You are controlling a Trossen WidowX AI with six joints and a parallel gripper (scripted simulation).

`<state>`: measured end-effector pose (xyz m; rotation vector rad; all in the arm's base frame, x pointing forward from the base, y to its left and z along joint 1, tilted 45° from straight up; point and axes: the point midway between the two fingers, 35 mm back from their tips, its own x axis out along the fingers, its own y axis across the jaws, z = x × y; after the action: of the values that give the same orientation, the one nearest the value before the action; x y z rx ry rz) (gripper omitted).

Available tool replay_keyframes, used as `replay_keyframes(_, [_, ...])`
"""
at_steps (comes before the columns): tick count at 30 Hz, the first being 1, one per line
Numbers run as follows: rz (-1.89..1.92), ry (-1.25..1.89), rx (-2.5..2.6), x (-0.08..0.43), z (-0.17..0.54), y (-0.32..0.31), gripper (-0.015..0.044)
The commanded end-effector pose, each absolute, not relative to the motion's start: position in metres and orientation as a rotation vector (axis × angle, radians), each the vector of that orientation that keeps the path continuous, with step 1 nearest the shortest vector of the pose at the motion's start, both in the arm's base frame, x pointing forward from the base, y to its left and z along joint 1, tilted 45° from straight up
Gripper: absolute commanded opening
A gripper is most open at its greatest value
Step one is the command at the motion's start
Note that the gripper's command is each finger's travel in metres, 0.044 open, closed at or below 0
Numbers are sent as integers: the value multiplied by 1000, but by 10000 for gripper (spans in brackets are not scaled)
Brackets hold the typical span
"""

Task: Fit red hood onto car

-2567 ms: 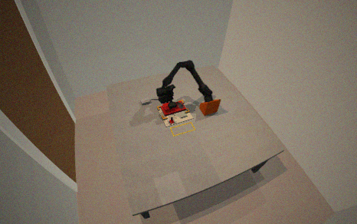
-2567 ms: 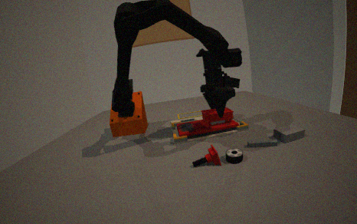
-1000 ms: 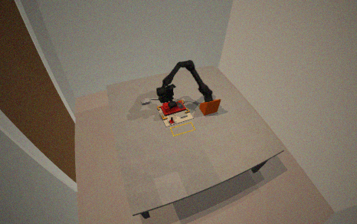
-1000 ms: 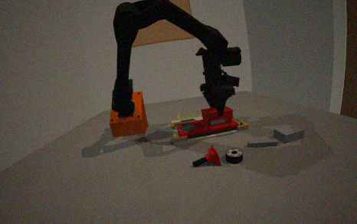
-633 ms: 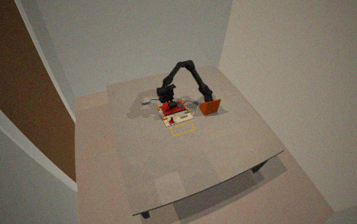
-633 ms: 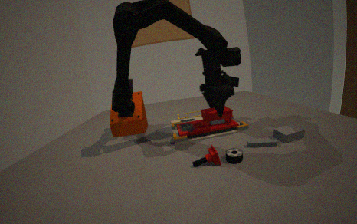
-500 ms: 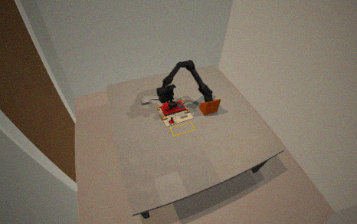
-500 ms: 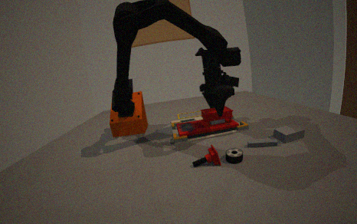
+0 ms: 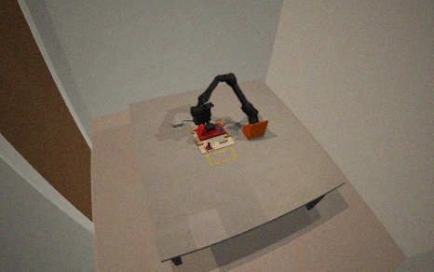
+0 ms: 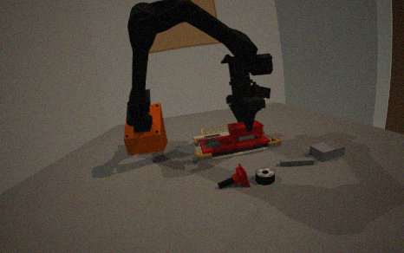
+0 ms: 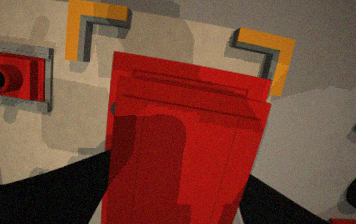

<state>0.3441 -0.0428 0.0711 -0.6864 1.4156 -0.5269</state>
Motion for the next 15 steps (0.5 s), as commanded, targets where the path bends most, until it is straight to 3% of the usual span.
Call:
replay_keyframes(1, [-526, 1420, -692, 343, 70, -45, 0])
replay_keyframes(15, [-526, 1420, -693, 344, 66, -49, 0])
